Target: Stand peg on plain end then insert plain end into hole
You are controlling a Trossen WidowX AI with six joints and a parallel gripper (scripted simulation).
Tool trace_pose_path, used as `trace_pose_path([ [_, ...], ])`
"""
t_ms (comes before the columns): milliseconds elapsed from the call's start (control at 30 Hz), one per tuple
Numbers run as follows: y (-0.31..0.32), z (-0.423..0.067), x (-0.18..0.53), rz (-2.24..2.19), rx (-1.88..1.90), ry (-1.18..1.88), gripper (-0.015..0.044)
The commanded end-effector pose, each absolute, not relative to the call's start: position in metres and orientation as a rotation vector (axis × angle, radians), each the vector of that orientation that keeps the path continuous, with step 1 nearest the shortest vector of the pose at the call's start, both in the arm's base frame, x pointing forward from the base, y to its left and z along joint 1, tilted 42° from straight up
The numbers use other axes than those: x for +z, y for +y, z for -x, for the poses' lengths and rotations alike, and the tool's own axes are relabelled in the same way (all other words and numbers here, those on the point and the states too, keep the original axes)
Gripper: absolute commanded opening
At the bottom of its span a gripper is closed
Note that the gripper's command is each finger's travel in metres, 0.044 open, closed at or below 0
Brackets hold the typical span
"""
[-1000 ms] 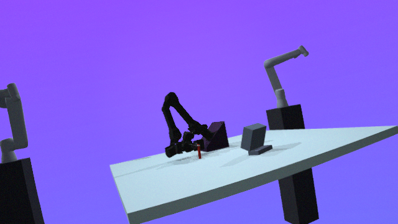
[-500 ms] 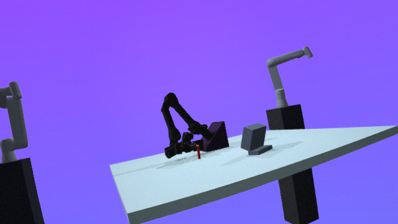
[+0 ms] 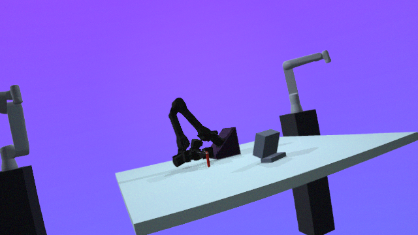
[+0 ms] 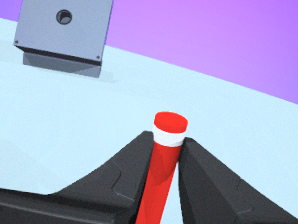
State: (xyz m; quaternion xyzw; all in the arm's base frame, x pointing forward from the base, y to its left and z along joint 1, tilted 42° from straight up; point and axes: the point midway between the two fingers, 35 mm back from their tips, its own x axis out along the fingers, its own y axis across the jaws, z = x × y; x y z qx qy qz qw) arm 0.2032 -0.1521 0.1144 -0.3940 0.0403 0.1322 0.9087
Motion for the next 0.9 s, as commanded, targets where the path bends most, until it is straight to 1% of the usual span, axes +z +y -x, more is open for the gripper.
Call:
trace_pose_path([
  [0,-0.1545,-0.2038,0.1133,0.813,0.273,0.084,0.0049],
  [867,-0.1606,-0.2071,0.1175,0.826,0.274,0.052,0.0049],
])
